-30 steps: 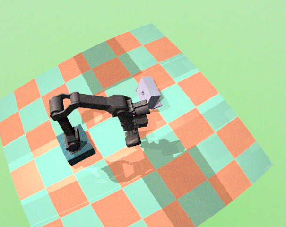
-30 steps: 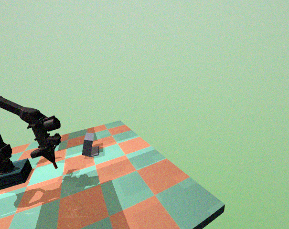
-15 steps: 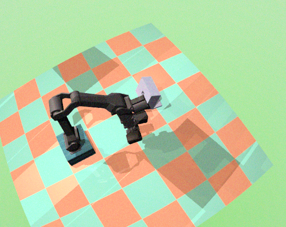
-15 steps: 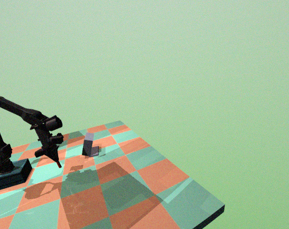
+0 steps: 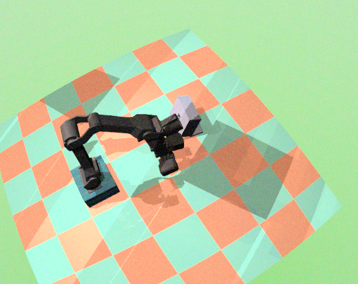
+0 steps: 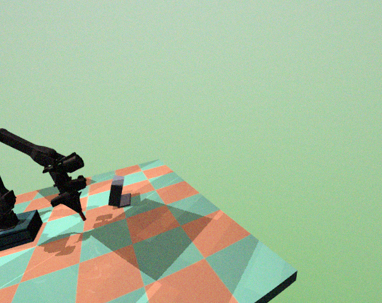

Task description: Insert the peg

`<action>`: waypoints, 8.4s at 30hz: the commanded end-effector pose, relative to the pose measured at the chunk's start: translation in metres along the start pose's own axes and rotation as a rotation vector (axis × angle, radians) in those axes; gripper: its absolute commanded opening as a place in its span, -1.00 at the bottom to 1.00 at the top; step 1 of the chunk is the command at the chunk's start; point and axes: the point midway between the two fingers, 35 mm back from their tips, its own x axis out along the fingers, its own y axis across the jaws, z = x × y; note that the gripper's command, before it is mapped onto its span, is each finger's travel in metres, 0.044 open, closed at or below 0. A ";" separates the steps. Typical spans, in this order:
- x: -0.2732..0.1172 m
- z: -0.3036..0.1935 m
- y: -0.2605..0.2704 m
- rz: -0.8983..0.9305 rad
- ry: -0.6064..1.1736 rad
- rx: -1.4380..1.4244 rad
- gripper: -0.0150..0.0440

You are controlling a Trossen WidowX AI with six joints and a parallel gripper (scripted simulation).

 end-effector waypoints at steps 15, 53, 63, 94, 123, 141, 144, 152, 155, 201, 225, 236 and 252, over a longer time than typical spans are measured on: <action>0.006 0.004 0.021 -0.029 -0.089 -0.026 -0.49; 0.005 0.010 0.068 -0.045 -0.301 -0.065 -0.49; 0.003 0.010 0.080 -0.042 -0.357 -0.069 -0.49; -0.008 0.004 0.116 -0.010 -0.528 -0.065 -0.49; -0.025 -0.009 0.145 0.046 -0.678 -0.040 -0.49; -0.037 -0.020 0.160 0.094 -0.763 -0.014 -0.49; -0.039 -0.022 0.162 0.103 -0.777 -0.009 -0.49; -0.045 -0.028 0.167 0.127 -0.812 0.006 -0.49; -0.047 -0.030 0.169 0.137 -0.825 0.012 -0.49; -0.034 -0.005 0.184 0.193 -0.889 0.047 -0.49; -0.022 0.009 0.186 0.202 -0.909 0.053 -0.49; -0.014 0.020 0.189 0.203 -0.911 0.053 -0.49; -0.015 0.017 0.187 0.198 -0.908 0.059 -0.49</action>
